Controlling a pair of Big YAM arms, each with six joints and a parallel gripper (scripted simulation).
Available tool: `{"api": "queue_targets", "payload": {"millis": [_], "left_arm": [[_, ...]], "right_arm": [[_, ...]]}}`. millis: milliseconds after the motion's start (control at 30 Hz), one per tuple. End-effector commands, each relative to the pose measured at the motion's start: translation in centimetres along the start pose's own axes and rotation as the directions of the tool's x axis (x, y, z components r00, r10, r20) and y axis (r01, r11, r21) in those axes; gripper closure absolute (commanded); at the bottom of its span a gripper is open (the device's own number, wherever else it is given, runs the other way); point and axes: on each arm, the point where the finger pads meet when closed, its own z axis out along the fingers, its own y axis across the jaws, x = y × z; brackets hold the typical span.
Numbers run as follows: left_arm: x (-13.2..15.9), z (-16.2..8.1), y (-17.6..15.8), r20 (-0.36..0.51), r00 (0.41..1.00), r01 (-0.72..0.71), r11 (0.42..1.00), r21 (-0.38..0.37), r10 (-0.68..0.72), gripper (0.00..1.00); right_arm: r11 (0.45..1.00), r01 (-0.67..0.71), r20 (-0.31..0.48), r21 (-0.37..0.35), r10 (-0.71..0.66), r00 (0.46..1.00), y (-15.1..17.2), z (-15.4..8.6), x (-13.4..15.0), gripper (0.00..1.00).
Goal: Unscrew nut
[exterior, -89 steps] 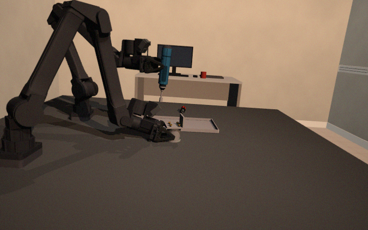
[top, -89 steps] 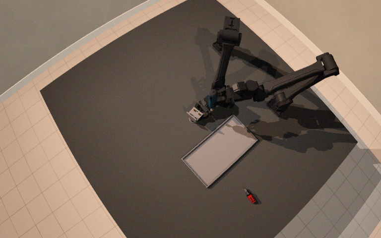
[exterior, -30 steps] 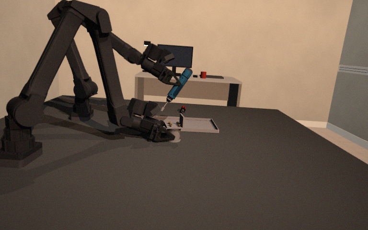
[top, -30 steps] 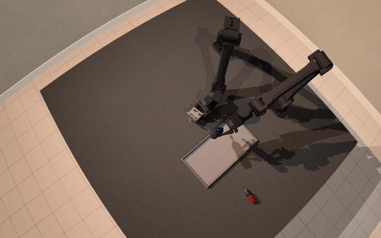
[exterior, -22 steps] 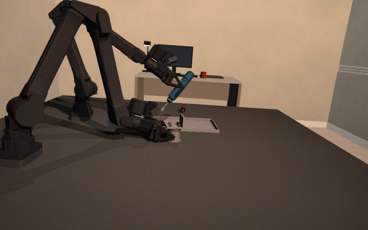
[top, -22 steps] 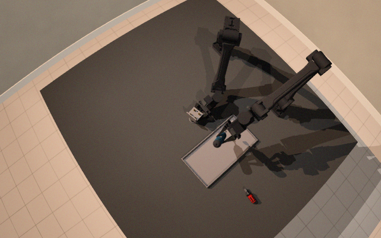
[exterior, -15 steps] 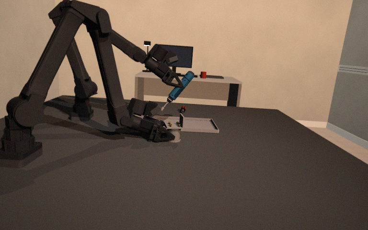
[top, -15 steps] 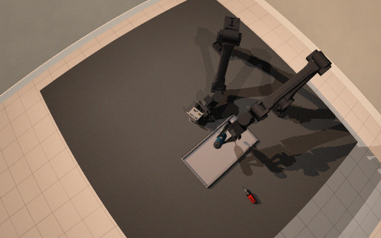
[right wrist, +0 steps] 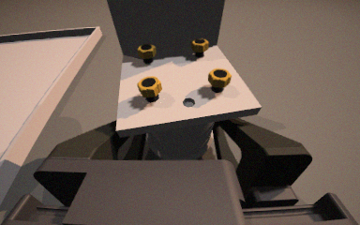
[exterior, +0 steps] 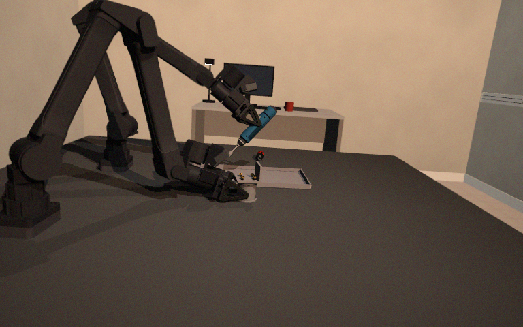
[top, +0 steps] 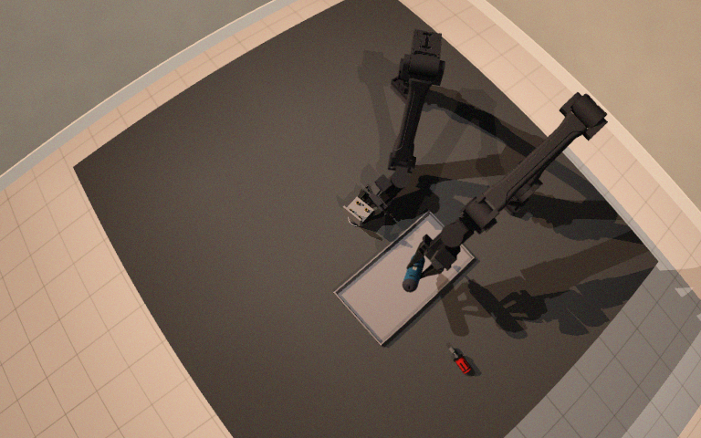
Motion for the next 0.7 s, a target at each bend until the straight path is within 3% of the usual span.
{"api": "queue_targets", "payload": {"millis": [0, 333, 400, 500, 667], "left_arm": [[-6.1, -0.6, -0.6, 0.080, 0.996, 0.041, 0.999, 0.006, -0.041, 0.58], [-6.1, 0.1, 3.6, 0.007, 0.990, 0.142, 0.986, -0.086, -0.142, 0.58], [-7.1, -1.1, 3.0, 0.035, 0.990, 0.139, 0.988, -0.070, -0.137, 0.58], [-7.3, -1.0, 2.0, 0.045, 0.991, 0.128, 0.991, -0.050, -0.125, 0.58], [-6.0, 0.1, 5.8, -0.021, 0.980, 0.193, 0.972, -0.133, -0.197, 0.58]], "right_arm": [[1.000, -0.018, 0.019, -0.004, 0.018, 1.000, 0.4, 0.3, -1.0, 0.41], [1.000, -0.018, 0.019, -0.004, 0.018, 1.000, 0.4, 0.3, -1.0, 0.41], [1.000, -0.018, 0.019, -0.004, 0.018, 1.000, 0.4, 0.3, -1.0, 0.41], [1.000, -0.018, 0.019, -0.004, 0.018, 1.000, 0.4, 0.3, -1.0, 0.41], [1.000, -0.018, 0.019, -0.004, 0.018, 1.000, 0.4, 0.3, -1.0, 0.41]]}}
